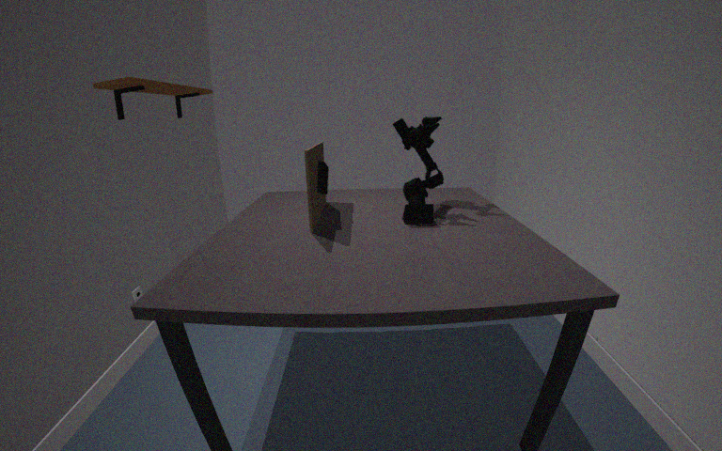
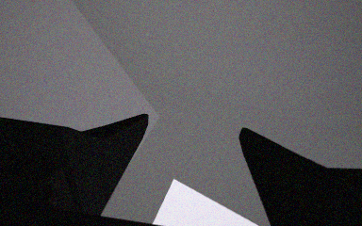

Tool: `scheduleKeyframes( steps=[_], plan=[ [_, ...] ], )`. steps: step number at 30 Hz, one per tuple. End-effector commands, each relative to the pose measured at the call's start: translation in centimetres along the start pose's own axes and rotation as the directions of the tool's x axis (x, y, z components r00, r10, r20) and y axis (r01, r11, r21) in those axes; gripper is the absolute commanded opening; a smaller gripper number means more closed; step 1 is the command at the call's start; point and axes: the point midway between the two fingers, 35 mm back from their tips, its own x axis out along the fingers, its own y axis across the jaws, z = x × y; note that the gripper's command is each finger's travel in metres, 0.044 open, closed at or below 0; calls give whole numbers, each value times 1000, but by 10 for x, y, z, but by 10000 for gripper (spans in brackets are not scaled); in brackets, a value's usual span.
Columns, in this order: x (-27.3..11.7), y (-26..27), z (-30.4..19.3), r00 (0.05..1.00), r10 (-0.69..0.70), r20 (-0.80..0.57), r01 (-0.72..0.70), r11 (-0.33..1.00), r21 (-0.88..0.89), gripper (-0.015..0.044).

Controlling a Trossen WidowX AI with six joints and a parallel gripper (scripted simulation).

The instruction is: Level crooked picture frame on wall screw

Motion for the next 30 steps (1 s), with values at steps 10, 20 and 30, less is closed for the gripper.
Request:
scheduleKeyframes(
  steps=[10, 20, 30],
  plan=[
    [-20, 102, -60, 879, 421, -226, -192, 745, 638, 260],
    [-61, 164, -106, 629, 639, -443, 183, 433, 883, 260],
    [-114, 203, -142, 306, 715, -629, 707, 271, 653, 260]
  ],
)
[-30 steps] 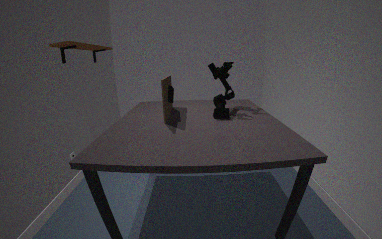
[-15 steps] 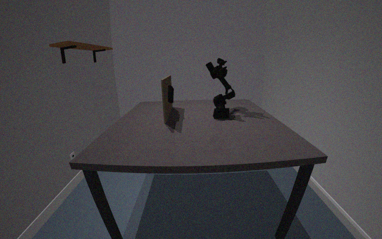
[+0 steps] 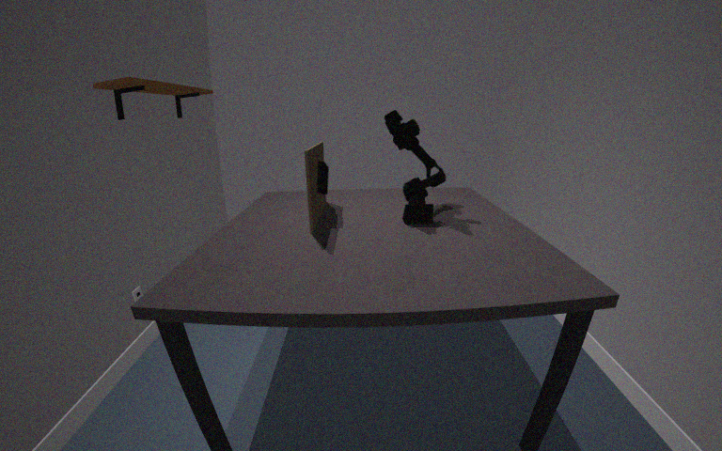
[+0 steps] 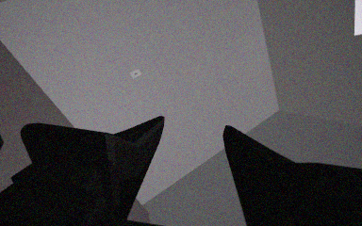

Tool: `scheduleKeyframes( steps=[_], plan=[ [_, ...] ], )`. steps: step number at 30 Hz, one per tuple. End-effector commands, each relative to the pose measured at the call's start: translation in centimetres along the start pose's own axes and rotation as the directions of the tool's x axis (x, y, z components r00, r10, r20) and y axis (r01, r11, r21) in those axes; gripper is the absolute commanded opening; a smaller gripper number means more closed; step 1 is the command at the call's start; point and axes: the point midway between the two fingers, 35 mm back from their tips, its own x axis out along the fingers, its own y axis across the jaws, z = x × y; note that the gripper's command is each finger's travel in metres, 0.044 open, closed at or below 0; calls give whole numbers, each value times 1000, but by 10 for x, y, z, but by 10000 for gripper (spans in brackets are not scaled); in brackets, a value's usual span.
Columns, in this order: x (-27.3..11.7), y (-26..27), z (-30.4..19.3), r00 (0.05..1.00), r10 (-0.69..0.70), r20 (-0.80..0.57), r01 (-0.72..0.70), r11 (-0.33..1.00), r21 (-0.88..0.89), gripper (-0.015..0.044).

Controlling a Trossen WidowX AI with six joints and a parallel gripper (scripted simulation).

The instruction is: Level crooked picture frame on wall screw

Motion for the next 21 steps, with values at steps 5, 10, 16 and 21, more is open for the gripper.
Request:
scheduleKeyframes(
  steps=[5, 10, 16, 21],
  plan=[
    [3, -34, -107, 831, -291, -474, 548, 572, 610, 260],
    [-10, -43, -139, 693, -388, -608, 710, 220, 668, 260],
    [-34, -49, -172, 481, -480, -734, 723, -257, 641, 260],
    [-58, -47, -193, 283, -525, -803, 574, -578, 580, 260]
  ],
)
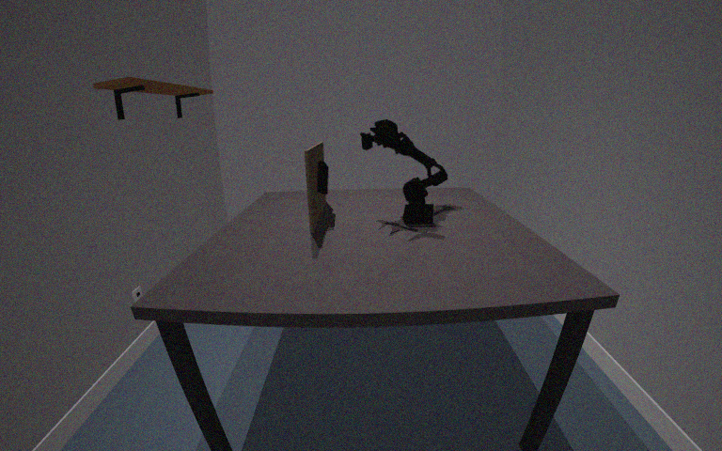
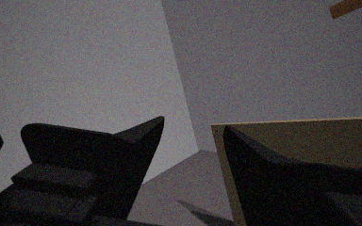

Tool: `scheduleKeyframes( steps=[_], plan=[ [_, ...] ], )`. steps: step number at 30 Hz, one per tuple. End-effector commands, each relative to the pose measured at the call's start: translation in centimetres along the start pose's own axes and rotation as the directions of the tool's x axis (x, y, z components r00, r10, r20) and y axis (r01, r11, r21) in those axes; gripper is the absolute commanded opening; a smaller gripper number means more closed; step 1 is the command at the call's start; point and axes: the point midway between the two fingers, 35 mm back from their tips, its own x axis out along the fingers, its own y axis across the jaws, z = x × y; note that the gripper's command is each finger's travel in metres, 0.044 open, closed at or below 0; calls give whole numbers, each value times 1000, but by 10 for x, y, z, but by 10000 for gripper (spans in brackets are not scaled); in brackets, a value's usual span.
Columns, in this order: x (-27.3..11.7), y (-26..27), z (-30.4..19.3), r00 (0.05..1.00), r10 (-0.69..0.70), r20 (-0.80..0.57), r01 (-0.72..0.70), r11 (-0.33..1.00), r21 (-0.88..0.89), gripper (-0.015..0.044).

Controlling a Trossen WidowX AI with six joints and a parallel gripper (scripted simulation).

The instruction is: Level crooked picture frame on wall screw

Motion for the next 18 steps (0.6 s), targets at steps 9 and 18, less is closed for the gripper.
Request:
scheduleKeyframes(
  steps=[9, 18],
  plan=[
    [-18, -110, -41, 694, -717, 63, 107, 189, 976, 260],
    [-18, -110, -41, 694, -717, 63, 107, 189, 976, 260]
  ],
)
